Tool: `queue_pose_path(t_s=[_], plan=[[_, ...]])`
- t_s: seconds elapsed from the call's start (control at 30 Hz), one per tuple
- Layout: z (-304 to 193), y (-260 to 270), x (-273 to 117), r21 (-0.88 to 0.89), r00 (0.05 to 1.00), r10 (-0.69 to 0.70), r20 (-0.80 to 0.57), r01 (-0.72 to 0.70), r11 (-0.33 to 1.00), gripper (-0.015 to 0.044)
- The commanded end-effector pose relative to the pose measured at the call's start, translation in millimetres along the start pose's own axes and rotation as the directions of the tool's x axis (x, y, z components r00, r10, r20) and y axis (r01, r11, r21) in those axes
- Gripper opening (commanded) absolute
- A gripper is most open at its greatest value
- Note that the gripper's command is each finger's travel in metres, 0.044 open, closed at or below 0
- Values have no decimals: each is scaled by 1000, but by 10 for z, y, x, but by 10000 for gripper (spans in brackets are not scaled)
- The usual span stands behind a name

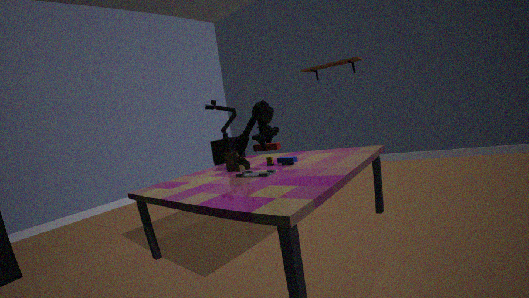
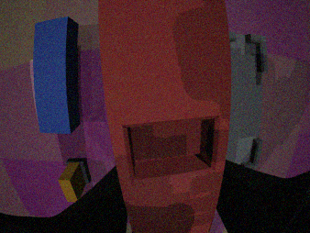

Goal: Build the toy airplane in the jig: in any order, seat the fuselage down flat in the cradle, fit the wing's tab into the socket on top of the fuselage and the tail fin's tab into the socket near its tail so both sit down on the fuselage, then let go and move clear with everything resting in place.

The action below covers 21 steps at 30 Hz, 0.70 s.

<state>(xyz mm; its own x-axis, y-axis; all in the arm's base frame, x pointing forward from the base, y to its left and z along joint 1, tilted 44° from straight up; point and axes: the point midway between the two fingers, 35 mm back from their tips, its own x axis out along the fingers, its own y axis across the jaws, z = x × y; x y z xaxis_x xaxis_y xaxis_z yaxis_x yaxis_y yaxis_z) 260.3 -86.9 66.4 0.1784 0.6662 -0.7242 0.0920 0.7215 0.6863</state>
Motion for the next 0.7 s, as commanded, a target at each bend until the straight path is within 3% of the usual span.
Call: queue_pose_path(t_s=[0.0,0.67], plan=[[-4,-9,-68,-7,1000,-6,4,6,1000,0],[8,-594,172,-45,1000,-11,5,11,999,0]])
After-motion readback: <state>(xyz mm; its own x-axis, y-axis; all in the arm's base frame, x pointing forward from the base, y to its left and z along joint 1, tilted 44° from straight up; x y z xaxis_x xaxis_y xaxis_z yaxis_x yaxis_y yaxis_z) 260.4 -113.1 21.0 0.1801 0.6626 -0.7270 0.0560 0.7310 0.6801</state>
